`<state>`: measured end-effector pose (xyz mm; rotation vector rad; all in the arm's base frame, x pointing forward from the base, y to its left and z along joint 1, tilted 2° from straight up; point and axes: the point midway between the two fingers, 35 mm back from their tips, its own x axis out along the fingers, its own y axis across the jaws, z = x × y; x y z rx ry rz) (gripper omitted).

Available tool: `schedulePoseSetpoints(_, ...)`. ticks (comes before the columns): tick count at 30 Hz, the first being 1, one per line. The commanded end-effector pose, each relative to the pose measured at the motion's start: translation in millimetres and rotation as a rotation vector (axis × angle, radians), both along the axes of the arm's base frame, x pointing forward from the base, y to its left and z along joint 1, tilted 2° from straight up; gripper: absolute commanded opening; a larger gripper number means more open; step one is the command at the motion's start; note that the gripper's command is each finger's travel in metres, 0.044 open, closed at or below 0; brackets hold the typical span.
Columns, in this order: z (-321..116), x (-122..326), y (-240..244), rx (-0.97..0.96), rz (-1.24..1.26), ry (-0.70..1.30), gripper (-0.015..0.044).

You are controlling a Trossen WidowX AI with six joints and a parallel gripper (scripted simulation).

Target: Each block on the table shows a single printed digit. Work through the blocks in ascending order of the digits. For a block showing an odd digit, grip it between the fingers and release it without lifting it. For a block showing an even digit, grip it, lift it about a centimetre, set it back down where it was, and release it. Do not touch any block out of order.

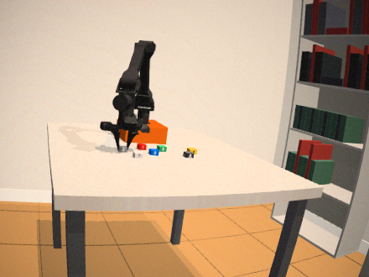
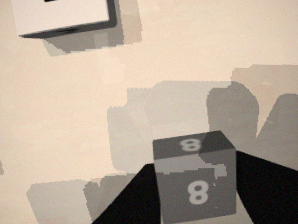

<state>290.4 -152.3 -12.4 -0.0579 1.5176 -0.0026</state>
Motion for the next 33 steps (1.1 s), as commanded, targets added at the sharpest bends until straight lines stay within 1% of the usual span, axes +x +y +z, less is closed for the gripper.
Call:
schedulePoseSetpoints(1,-1,0,0,-0.002,0.001,0.001,0.0225)
schedulePoseSetpoints(7,-1,0,0,-0.002,0.001,0.001,0.0383)
schedulePoseSetpoints(8,-1,0,0,-0.002,0.001,0.001,0.04)
schedulePoseSetpoints(12,2,0,0,-0.002,0.001,0.001,0.04)
schedulePoseSetpoints(15,33,-2,1,-0.002,0.001,0.001,0.04)
schedulePoseSetpoints(19,36,-2,1,-0.002,0.001,0.001,0.04)
schedulePoseSetpoints(21,49,-1,1,-0.003,0.001,0.001,0.0348)
schedulePoseSetpoints(24,103,-4,3,-0.003,0.001,0.001,0.0269)
schedulePoseSetpoints(25,113,-5,4,-0.003,0.001,0.001,0.0242)
schedulePoseSetpoints(29,117,-6,4,-0.003,0.001,0.001,0.0138)
schedulePoseSetpoints(30,117,-6,4,-0.003,0.001,0.001,0.012)
schedulePoseSetpoints(33,117,-6,4,-0.003,0.001,0.001,0.012)
